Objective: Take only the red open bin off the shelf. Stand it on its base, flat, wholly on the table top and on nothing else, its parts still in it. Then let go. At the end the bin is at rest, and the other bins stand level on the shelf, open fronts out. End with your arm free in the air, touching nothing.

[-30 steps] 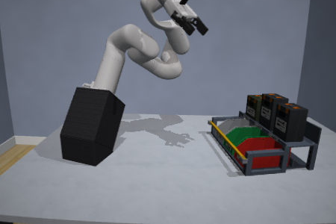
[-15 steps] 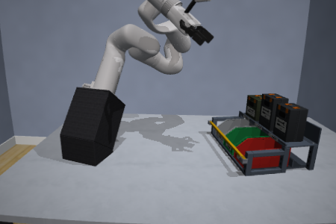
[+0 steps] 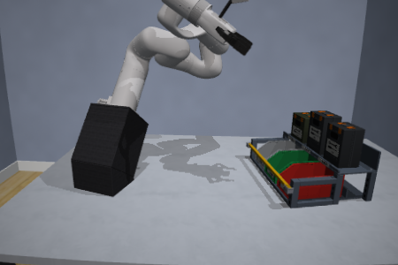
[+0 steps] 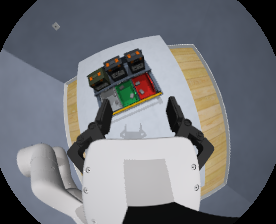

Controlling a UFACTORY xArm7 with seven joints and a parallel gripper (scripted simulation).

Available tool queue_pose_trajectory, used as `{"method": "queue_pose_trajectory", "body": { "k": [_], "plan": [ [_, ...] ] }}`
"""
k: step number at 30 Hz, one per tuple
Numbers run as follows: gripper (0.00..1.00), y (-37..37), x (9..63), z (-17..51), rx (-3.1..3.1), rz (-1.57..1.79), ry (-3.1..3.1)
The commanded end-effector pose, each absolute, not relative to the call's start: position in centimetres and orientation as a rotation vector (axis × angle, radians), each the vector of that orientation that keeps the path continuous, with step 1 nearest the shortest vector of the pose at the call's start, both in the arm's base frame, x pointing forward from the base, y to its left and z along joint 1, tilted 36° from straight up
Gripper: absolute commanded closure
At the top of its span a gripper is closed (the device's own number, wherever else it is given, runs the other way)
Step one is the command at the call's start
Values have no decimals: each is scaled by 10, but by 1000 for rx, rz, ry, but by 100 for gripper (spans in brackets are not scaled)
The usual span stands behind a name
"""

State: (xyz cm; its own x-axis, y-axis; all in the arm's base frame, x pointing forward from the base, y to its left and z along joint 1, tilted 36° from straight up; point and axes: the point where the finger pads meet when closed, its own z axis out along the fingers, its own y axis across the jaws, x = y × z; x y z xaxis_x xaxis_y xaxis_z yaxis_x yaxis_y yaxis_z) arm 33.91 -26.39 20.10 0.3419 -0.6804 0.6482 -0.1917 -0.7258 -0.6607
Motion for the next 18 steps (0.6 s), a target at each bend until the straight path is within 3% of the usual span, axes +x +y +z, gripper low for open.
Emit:
{"method": "queue_pose_trajectory", "body": {
  "k": [1, 18],
  "plan": [
    [0, -265, 340, 199, -2103, -1390, 672],
    [0, -263, 336, 204, -1990, -1499, 441]
  ]
}}
